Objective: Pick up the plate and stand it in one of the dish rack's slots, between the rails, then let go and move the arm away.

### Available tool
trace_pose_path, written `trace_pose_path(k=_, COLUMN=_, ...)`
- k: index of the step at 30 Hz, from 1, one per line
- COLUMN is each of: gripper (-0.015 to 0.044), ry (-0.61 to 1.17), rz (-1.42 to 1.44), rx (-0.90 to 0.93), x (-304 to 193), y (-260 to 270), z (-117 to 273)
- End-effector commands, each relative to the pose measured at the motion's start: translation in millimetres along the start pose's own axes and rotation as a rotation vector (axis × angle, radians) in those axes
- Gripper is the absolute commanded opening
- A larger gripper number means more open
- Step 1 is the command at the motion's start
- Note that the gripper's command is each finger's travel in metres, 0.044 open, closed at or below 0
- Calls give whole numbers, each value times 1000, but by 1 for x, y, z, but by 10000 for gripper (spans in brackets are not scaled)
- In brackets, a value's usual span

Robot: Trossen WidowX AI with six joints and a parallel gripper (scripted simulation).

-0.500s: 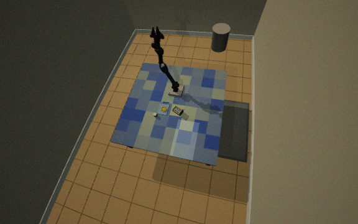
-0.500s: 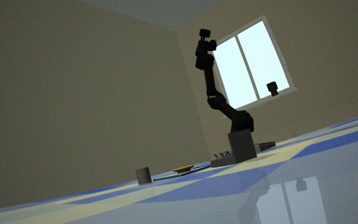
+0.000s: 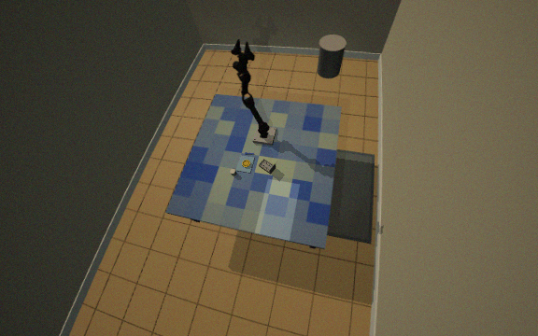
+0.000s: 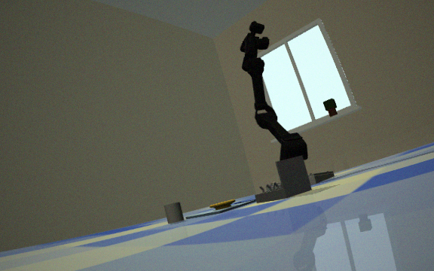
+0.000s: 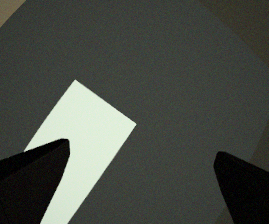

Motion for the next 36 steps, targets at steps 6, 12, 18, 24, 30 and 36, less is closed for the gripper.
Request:
trace_pose_path(k=6, gripper=400, ry=122, rz=-67, rx=216, x=-24, y=73, z=1)
trace_pose_path(k=12, gripper=400, ry=216, rz=-97, rx=341, x=-41, y=115, z=8)
trace_pose_path(k=18, gripper=400, ry=326, rz=-122, rx=459, x=-62, y=154, z=21)
trace_pose_path(k=24, gripper=400, ry=451, rz=-144, rx=568, x=-85, y=189, z=40)
trace_pose_path(k=30, gripper=400, ry=596, rz=-171, rx=668, x=-110, y=222, z=64)
trace_pose_path(k=36, gripper=400, ry=753, rz=-194, rx=753, x=-137, y=248, z=94)
Point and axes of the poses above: the point midway between the two fingers, 35 mm back from their tips, its own z axis back along the fingers, its own y axis across the jaws, x = y × z, the point moved 10 cm from there along z, back along the fingers, and after that the axes turned 13 degrees about -z, right-handed, at the moved point
